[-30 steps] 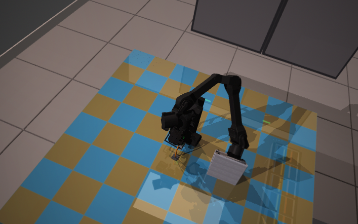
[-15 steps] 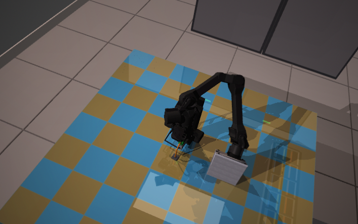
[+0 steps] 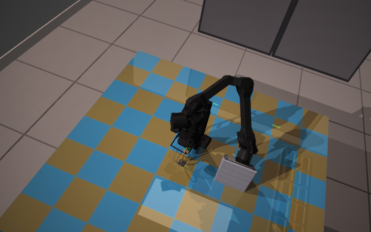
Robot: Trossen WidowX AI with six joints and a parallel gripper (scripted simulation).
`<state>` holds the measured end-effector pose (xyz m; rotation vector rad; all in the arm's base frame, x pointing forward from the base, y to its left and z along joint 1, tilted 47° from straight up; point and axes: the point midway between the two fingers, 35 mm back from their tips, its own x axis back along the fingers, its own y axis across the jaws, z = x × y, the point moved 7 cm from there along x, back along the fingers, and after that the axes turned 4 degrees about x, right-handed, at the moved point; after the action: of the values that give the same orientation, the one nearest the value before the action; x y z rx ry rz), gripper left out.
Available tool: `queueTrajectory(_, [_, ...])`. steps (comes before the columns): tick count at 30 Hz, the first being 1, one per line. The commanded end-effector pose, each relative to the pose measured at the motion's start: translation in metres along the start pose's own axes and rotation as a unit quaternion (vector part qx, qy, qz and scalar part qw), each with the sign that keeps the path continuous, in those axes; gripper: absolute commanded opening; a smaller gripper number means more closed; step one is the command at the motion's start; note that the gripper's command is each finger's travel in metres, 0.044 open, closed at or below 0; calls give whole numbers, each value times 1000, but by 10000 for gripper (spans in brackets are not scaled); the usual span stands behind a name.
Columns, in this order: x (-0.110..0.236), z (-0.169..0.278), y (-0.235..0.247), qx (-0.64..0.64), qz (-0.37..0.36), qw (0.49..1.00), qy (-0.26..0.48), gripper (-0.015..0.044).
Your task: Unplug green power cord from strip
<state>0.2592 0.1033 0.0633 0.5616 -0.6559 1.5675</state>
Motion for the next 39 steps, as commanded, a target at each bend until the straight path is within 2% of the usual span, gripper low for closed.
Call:
queueTrajectory(1, [-6, 0, 2, 5, -2, 1000, 4, 160])
queueTrajectory(6, [-6, 0, 2, 5, -2, 1000, 4, 160])
queueTrajectory(9, [-4, 0, 1, 0, -2, 1000, 1, 81])
queueTrajectory(18, [-4, 0, 1, 0, -2, 1000, 1, 21])
queueTrajectory(19, [-4, 0, 1, 0, -2, 1000, 1, 0])
queueTrajectory(39, [-1, -28, -4, 2, -2, 1000, 0, 0])
